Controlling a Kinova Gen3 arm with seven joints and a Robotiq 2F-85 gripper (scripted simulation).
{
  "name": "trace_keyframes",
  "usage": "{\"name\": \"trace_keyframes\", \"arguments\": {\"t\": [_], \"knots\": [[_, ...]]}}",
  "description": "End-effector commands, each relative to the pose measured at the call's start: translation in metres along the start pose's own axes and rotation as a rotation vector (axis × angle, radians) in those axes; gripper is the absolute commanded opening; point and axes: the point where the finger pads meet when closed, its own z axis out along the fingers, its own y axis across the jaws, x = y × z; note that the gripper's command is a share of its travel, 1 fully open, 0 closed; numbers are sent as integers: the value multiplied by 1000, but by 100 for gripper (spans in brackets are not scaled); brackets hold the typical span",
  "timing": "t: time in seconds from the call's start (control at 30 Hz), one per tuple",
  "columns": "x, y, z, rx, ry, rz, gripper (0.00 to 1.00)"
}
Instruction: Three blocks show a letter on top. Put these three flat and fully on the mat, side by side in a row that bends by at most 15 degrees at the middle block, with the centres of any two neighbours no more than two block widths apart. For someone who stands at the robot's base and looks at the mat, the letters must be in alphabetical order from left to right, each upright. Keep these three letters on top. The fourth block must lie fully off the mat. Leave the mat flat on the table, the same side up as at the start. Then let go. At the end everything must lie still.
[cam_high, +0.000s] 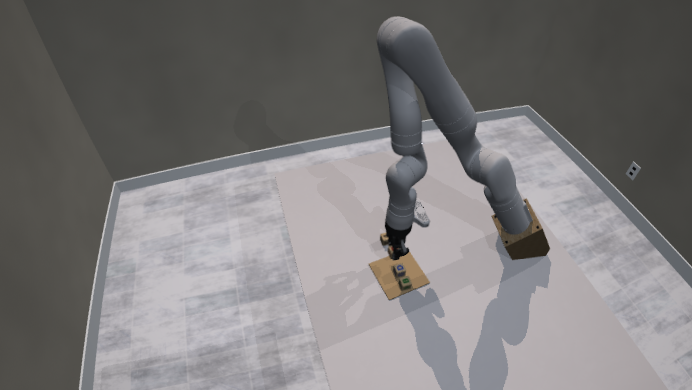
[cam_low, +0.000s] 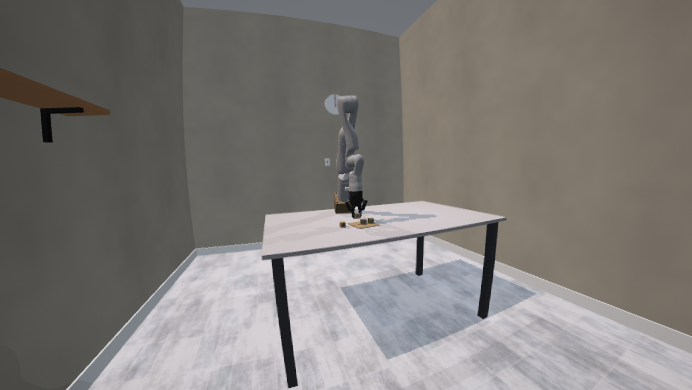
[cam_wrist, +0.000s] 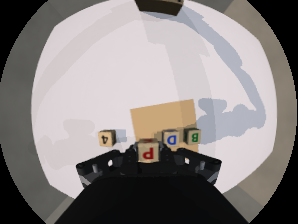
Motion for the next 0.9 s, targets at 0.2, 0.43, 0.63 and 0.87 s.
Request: {"name": "trace_keyframes", "arguments": {"t": [0.2,0.43,0.63,0.87], "knots": [[7,-4,11,22,31,0,26],[7,-5,14,20,26,2,26],[7,-5,15,16,21,4,26],[7,-4,17,9,14,7,26]]}}
